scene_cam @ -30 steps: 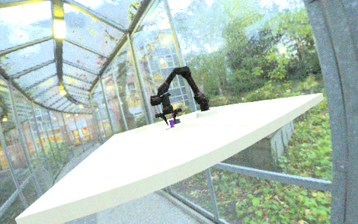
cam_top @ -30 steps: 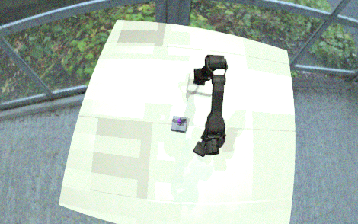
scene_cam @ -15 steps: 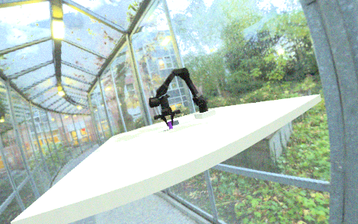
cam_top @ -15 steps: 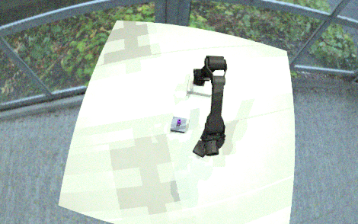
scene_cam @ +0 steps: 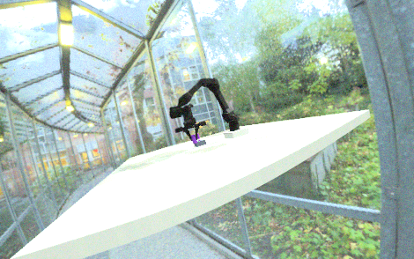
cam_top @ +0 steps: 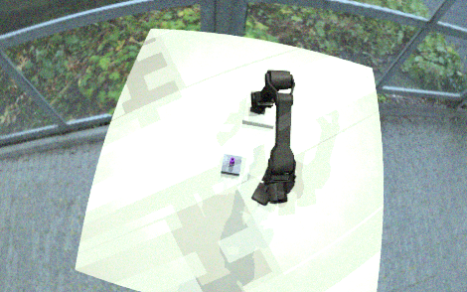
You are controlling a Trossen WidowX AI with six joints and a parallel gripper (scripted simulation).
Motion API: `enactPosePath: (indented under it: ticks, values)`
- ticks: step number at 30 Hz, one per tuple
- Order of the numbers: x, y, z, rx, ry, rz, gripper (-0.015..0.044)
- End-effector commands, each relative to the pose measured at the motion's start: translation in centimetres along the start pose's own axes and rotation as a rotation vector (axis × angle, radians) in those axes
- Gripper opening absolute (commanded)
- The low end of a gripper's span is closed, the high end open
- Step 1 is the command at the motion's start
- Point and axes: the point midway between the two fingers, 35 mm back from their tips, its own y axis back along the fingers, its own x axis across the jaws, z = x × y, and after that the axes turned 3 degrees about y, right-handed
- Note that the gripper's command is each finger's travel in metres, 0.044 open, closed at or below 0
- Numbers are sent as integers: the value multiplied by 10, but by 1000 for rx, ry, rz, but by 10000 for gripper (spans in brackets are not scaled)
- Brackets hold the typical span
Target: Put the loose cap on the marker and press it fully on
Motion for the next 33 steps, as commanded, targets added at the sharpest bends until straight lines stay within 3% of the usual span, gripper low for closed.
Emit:
enactPosePath:
  ticks: [1,7,33]
  values:
    - [0,12,-1,3,-1,-1,0]
    - [1,21,-4,3,-1,-1,0]
    - [5,54,-96,13,-1,-1,0]
